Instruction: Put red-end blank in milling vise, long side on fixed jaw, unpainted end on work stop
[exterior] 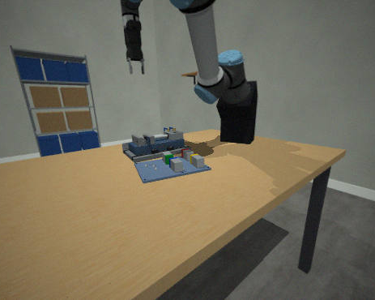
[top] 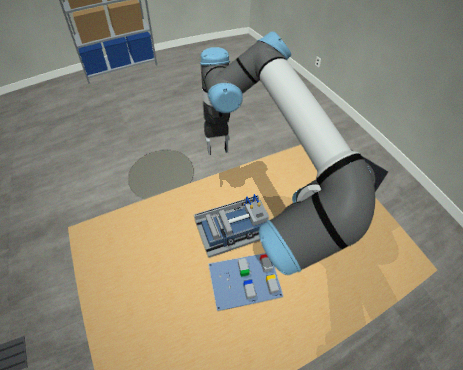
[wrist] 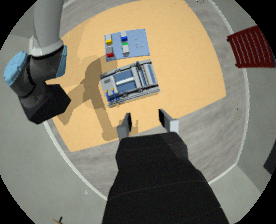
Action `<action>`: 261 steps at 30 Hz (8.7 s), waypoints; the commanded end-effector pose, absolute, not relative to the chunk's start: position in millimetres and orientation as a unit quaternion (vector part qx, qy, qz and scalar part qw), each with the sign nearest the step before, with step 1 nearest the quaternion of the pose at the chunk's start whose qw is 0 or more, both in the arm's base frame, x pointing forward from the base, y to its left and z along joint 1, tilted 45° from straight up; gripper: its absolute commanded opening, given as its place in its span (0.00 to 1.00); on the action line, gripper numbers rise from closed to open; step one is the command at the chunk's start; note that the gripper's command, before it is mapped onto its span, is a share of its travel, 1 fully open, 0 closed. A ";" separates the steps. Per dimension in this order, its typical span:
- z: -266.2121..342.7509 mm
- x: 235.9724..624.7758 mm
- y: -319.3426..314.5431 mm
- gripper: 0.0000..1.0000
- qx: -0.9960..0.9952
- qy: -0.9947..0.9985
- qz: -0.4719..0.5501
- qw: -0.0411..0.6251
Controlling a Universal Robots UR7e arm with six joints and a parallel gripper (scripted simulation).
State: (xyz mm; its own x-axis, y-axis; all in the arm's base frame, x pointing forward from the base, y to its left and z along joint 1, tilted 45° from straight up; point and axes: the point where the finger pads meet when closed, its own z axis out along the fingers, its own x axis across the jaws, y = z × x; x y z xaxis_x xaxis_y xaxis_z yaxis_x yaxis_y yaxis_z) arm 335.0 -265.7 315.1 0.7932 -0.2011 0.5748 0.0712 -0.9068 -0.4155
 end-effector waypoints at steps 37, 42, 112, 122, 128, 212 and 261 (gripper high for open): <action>318.5 327.6 -216.1 1.00 -0.923 0.036 -0.320 0.213; 318.5 327.6 -216.1 1.00 -0.923 0.036 -0.320 0.213; 339.7 307.8 -23.2 1.00 -0.922 0.036 -0.320 0.213; 343.7 301.9 25.2 1.00 -0.922 0.036 -0.320 0.213; 343.7 301.9 25.2 1.00 -0.922 0.036 -0.320 0.213; 347.9 294.2 80.6 1.00 -0.922 0.036 -0.320 0.213; 335.3 314.5 22.9 1.00 -0.923 0.036 -0.320 0.211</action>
State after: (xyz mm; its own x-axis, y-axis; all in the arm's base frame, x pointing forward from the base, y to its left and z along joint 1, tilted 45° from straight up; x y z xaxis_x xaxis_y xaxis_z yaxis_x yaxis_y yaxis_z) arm 306.3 42.0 339.1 0.7650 -0.2249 0.6035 0.0624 -0.9067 -0.4170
